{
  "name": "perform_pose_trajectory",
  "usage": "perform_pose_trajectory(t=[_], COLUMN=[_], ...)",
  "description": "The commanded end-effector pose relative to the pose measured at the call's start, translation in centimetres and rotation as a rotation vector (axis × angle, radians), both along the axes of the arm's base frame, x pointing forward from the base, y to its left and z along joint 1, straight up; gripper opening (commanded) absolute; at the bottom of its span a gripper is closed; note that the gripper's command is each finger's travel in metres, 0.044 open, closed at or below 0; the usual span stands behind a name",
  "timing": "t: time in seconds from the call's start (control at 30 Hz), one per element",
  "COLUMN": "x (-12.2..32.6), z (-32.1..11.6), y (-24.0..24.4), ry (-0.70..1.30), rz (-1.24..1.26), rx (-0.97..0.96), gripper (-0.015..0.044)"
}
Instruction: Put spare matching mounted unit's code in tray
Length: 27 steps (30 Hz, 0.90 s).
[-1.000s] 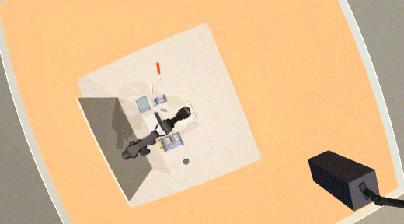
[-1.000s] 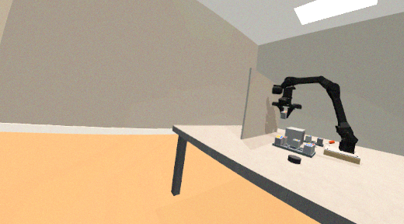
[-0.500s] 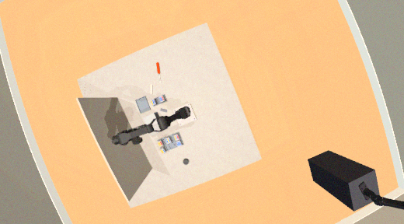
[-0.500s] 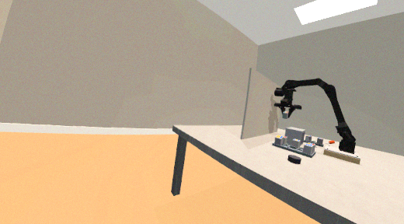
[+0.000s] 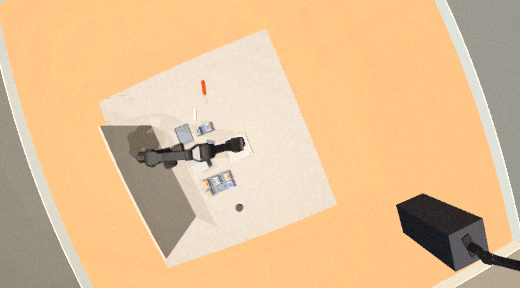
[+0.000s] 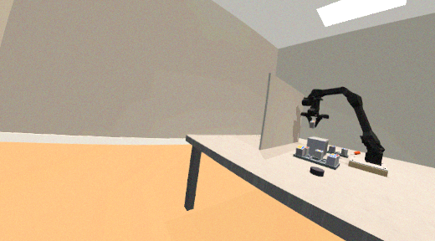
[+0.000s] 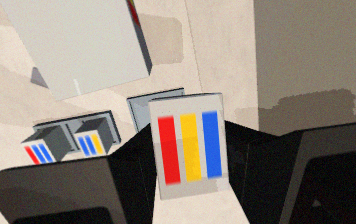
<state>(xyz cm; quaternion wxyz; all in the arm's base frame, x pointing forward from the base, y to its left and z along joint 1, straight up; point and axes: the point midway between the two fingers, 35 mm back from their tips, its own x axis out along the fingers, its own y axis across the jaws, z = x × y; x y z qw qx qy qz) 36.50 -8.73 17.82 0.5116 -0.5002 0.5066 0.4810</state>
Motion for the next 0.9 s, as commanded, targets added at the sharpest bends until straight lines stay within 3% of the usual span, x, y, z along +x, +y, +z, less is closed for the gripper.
perform_pose_trajectory(t=[0.0,0.33,0.87], x=[-0.5,-2.1,-1.9], z=[0.2,0.2,-0.5], y=[-3.0,-8.3,-8.5], ry=[-0.003,0.003,0.003], rz=[0.007,0.009,0.009], rx=[-0.004,-0.004,-0.004], gripper=[0.0,0.0,0.0])
